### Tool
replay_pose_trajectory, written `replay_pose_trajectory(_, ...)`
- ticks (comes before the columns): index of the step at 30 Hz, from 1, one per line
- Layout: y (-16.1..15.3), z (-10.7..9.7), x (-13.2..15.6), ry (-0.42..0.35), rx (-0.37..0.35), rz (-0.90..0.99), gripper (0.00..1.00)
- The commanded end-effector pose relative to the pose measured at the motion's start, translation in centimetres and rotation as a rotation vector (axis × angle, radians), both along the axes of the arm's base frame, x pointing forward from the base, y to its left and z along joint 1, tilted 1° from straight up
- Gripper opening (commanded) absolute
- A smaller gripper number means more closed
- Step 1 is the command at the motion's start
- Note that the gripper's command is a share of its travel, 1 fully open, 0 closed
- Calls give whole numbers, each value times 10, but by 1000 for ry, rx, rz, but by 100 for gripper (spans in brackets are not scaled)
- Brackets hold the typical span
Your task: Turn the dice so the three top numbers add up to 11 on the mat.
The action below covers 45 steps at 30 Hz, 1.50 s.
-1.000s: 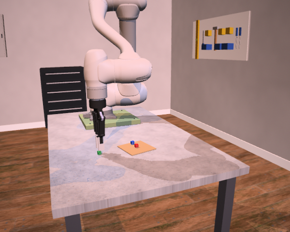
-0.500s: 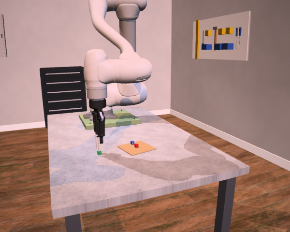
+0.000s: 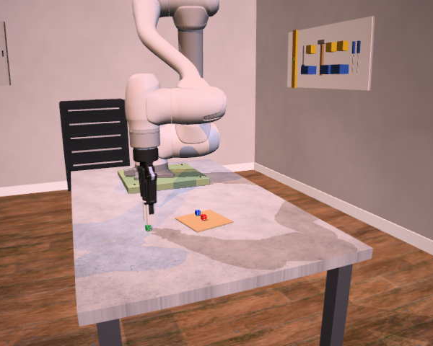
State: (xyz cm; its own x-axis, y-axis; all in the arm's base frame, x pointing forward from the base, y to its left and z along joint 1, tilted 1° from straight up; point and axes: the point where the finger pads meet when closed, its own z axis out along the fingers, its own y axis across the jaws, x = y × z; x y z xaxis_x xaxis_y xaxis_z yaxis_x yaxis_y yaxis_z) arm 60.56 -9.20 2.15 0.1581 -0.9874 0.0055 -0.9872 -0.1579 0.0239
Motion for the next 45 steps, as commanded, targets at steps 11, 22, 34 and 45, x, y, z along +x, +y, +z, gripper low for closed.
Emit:
replay_pose_trajectory(11, -3, -8, -1, 0, -2, -3, 19)
replay_pose_trajectory(22, -3, -19, -1, 0, -2, -3, 19)
replay_pose_trajectory(34, -3, -22, -1, 0, -2, -3, 19)
replay_pose_trajectory(45, -3, -22, -1, 0, -2, -3, 19)
